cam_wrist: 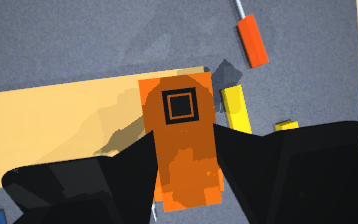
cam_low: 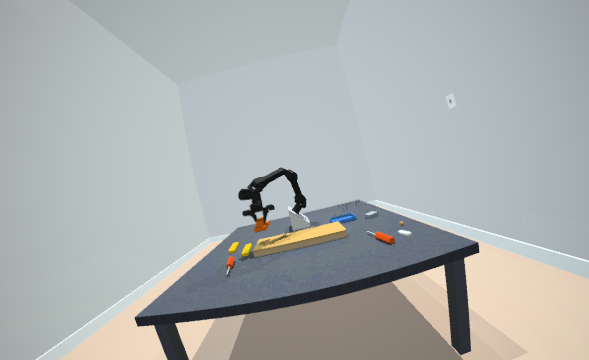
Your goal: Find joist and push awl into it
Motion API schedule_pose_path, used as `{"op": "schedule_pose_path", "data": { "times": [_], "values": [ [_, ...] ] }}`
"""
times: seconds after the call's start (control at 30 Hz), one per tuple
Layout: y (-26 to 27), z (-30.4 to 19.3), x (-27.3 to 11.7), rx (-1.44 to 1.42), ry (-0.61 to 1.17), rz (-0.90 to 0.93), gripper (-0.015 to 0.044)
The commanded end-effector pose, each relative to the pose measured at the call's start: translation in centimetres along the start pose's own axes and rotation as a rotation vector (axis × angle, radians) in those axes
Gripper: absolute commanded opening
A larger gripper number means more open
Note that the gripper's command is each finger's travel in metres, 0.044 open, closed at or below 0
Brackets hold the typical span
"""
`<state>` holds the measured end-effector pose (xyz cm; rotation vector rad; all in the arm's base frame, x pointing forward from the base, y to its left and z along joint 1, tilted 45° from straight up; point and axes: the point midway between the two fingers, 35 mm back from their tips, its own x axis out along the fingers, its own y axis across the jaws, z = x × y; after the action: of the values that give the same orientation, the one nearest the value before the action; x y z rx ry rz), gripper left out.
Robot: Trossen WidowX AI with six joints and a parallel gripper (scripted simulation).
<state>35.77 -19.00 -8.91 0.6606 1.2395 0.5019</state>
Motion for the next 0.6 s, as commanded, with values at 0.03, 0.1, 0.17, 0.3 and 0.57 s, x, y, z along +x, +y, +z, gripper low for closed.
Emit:
{"op": "schedule_pose_path", "data": {
  "times": [0.03,0.1,0.17,0.3,0.57],
  "values": [
    [0.2,0.4,-1.3,-0.015,-0.007,-0.011,0.0],
    [0.7,0.7,-1.3,-0.028,-0.006,-0.012,0.0],
    [1.7,1.2,-1.3,-0.052,-0.003,-0.014,0.0],
    [4.4,2.3,-1.3,-0.115,0.003,-0.018,0.0],
    [10.2,3.9,-1.1,-0.244,0.014,-0.018,0.0]
  ]
}}
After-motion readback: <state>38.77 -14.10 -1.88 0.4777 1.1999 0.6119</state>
